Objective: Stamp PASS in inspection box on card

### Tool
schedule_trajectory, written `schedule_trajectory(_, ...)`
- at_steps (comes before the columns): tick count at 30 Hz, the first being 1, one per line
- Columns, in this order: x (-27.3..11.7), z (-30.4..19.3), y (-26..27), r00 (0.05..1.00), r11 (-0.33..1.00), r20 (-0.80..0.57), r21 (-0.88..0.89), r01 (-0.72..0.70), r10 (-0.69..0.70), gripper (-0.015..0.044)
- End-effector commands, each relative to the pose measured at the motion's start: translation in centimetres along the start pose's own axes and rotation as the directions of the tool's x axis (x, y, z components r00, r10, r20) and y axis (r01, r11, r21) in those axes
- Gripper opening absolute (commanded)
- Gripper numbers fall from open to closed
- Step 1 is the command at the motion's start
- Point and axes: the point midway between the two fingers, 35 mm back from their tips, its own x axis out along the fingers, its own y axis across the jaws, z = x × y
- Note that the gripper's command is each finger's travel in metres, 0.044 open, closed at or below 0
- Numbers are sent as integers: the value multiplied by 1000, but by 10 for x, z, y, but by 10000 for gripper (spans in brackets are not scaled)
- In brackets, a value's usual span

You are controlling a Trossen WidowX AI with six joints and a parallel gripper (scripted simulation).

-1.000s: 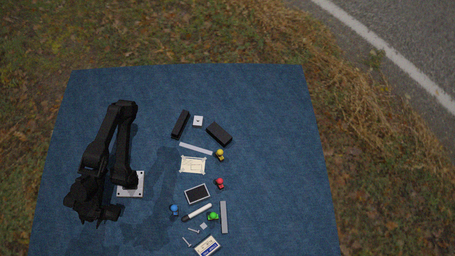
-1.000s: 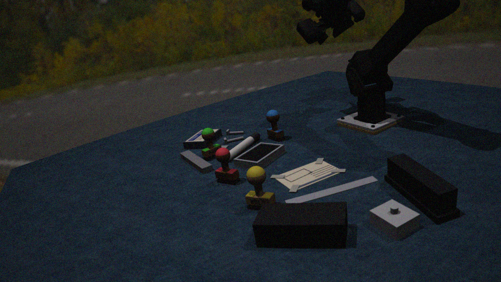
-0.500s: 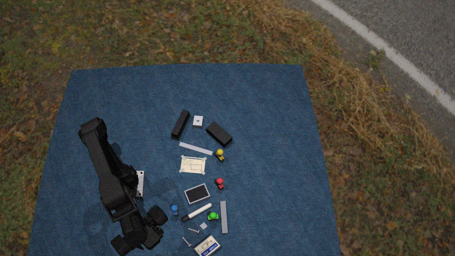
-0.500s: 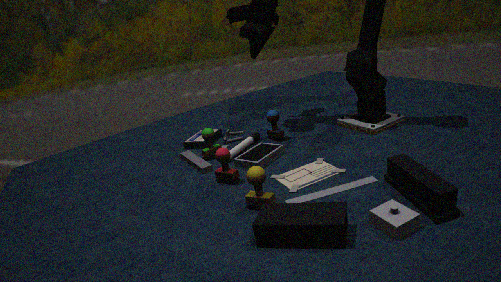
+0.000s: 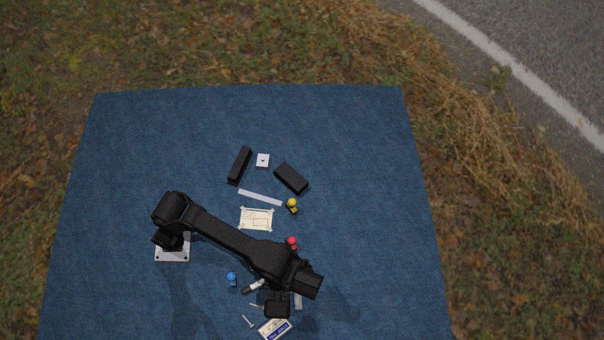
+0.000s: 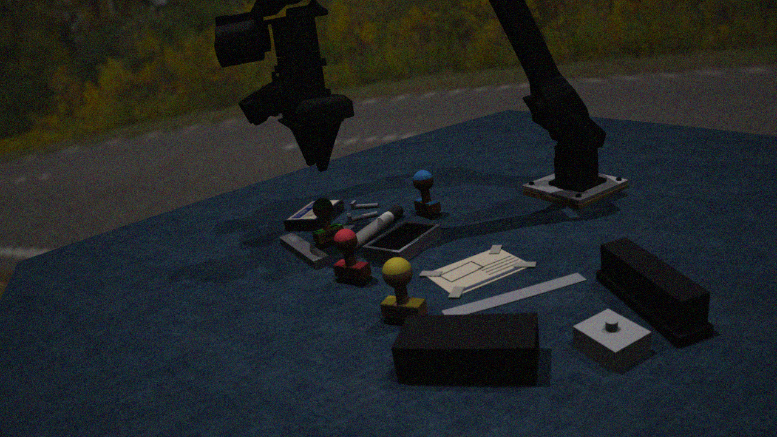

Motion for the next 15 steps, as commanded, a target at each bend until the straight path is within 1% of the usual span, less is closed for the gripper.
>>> schedule_trajectory(1, 10, 9, 16, 999, 997, -39, -65, -29, 26, 220)
schedule_trajectory(7, 13, 9, 16, 999, 997, -39, -65, -29, 26, 220)
schedule_trajectory(15, 25, 10, 15, 999, 997, -39, -65, -29, 26, 220)
